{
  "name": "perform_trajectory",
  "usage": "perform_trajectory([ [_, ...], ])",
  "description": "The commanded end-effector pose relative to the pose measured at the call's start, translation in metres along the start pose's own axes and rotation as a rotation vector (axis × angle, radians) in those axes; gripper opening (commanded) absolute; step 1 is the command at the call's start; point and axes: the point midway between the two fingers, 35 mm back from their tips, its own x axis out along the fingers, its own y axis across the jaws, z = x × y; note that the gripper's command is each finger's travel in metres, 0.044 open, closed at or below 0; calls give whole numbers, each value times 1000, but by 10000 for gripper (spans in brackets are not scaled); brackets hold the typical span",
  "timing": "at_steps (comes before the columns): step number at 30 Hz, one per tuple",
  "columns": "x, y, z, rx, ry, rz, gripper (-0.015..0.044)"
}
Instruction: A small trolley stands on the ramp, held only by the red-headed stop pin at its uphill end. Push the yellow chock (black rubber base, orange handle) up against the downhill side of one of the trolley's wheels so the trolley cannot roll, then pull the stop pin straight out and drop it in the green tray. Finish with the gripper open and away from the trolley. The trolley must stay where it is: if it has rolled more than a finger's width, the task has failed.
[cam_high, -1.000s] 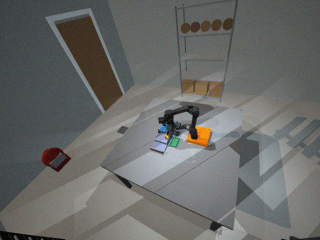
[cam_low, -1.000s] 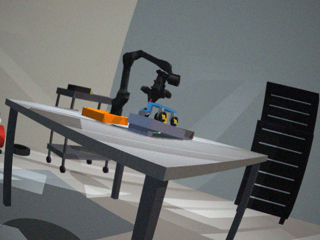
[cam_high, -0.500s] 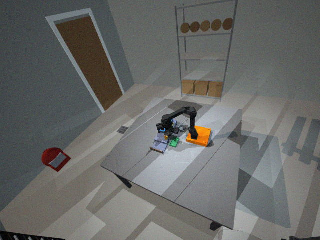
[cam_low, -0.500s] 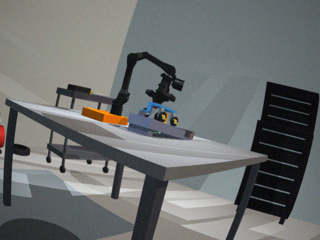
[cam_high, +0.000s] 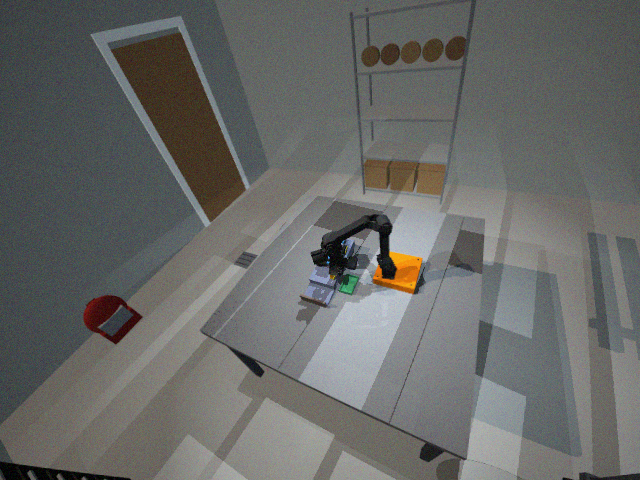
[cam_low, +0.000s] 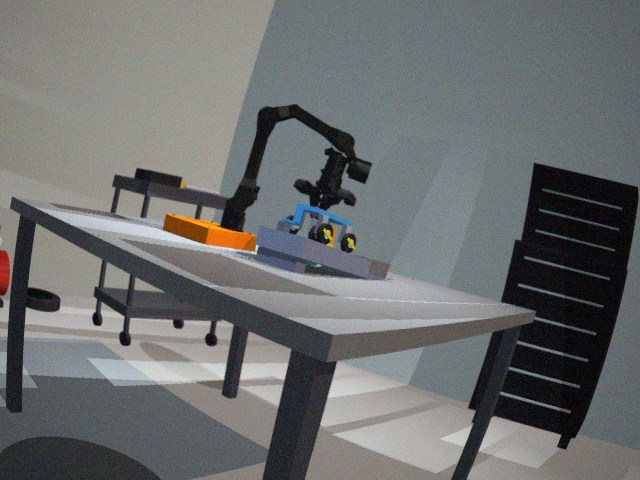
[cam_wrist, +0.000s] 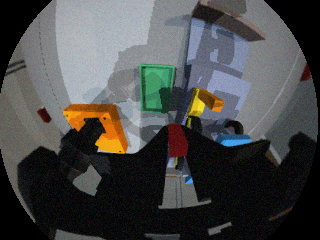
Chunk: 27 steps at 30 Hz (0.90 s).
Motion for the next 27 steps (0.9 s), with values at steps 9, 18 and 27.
perform_trajectory([
  [9,0,2,-3,-356,-65,-34,0],
  [18,0,2,-4,-625,-107,-63,0],
  [27,1,2,-6,-894,-146,-99,0],
])
